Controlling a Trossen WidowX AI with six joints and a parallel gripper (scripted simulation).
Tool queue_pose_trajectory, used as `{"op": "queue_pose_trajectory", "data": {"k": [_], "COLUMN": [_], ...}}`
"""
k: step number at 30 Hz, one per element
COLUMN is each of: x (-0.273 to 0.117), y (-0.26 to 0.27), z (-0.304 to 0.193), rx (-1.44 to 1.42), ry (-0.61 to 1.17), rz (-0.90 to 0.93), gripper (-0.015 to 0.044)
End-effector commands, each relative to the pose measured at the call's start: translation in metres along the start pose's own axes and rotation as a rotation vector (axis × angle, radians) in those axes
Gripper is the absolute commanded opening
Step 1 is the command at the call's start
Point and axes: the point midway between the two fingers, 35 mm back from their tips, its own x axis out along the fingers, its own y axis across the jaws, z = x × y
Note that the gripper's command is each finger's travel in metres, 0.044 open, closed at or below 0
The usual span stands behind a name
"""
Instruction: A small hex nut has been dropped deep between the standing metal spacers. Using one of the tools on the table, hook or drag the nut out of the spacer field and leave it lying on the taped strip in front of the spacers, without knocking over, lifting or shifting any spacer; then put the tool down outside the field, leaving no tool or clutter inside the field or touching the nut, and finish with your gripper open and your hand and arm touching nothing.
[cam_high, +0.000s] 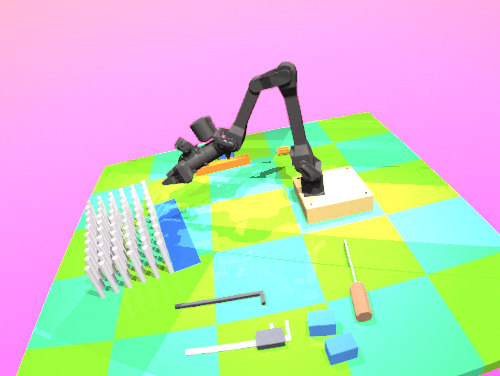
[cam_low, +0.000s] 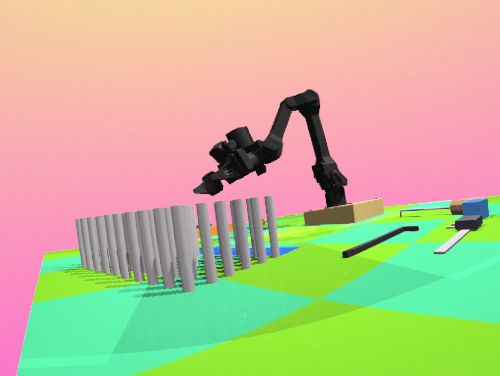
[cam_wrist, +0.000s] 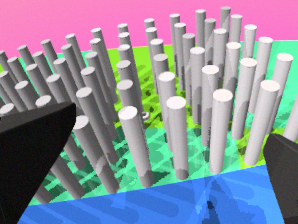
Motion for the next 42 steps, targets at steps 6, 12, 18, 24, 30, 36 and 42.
{"op": "queue_pose_trajectory", "data": {"k": [6,12,18,24,30,36,42], "x": [0.000,0.000,0.009,0.023,0.016,0.001,-0.042], "y": [-0.001,-0.001,0.034,0.125,0.200,0.275,0.359], "z": [0.000,0.000,-0.005,-0.025,-0.031,-0.060,-0.114], "rx": [-0.004,-0.004,-0.014,-0.068,-0.098,-0.168,-0.332], "ry": [-0.002,-0.002,0.075,0.227,0.309,0.456,0.676], "rz": [-0.004,-0.004,0.050,0.212,0.329,0.436,0.556], "gripper": [0.0440,0.0440,0.0440,0.0440,0.0440,0.0440,0.0440]}}
